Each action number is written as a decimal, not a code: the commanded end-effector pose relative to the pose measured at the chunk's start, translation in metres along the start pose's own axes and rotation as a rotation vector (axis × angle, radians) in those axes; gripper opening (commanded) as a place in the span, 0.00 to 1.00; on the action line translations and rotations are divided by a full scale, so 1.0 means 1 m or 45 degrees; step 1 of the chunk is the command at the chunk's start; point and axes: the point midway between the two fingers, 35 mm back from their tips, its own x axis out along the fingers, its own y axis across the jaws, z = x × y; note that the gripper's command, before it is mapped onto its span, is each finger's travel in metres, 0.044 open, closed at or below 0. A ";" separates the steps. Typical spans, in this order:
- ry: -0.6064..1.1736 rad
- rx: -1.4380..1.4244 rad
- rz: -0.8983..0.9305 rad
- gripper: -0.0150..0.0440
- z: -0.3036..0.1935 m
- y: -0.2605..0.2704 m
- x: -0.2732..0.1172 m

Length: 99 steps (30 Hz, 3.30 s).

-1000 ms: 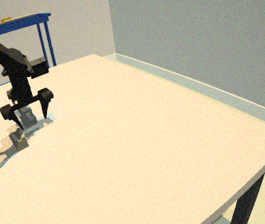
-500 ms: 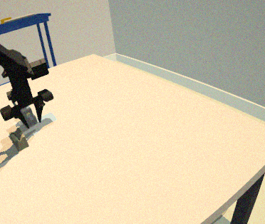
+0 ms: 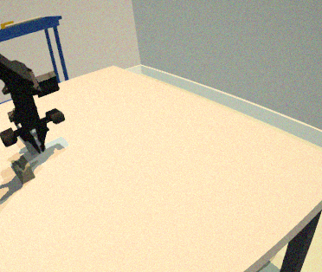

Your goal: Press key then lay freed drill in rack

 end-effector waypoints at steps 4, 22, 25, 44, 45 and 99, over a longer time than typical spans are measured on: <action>0.007 -0.002 0.001 0.25 -0.007 0.000 0.000; 0.009 -0.002 0.001 0.25 -0.030 -0.001 0.000; 0.009 -0.002 0.001 0.25 -0.034 -0.001 0.000; 0.003 -0.007 0.011 0.70 -0.040 0.000 0.003; 0.004 -0.007 0.011 0.74 -0.040 0.000 0.003; 0.012 0.001 -0.006 0.96 -0.025 -0.002 0.006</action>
